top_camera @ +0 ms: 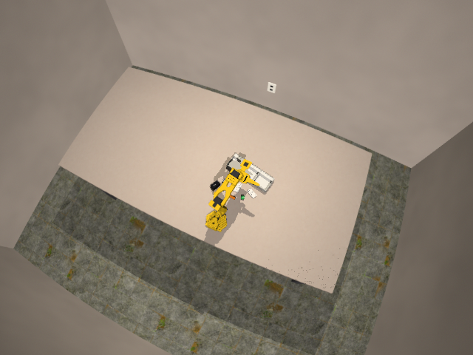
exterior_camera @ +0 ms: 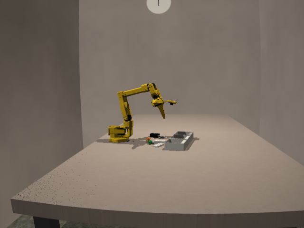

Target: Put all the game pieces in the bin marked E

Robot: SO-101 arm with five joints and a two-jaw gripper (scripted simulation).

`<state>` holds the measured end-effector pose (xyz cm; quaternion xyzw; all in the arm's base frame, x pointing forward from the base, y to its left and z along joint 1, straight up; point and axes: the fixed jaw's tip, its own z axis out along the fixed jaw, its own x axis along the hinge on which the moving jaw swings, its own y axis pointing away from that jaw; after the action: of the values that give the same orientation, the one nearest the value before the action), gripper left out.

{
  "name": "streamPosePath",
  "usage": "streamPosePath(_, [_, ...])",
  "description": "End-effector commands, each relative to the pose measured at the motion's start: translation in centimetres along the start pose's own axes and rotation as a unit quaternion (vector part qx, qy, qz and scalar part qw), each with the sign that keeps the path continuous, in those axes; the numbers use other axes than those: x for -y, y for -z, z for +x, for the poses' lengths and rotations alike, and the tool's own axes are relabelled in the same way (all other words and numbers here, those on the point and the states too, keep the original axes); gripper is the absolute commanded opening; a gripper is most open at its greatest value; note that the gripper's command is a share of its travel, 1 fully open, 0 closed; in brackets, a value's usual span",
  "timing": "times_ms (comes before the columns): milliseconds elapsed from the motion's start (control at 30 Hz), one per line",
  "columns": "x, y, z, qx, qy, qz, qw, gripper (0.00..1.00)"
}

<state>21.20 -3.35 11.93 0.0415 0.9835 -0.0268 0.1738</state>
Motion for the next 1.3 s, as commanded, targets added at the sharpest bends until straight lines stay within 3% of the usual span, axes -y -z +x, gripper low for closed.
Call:
streamPosePath(0, [1.1, 0.1, -2.2, 0.045, -0.005, 0.012, 0.999, 1.0])
streamPosePath(200, [1.8, -0.2, -3.0, 0.059, -0.01, 0.02, 0.998, 1.0])
streamPosePath(1267, [1.9, 0.0, -3.5, 0.072, 0.001, 0.022, 0.997, 1.0])
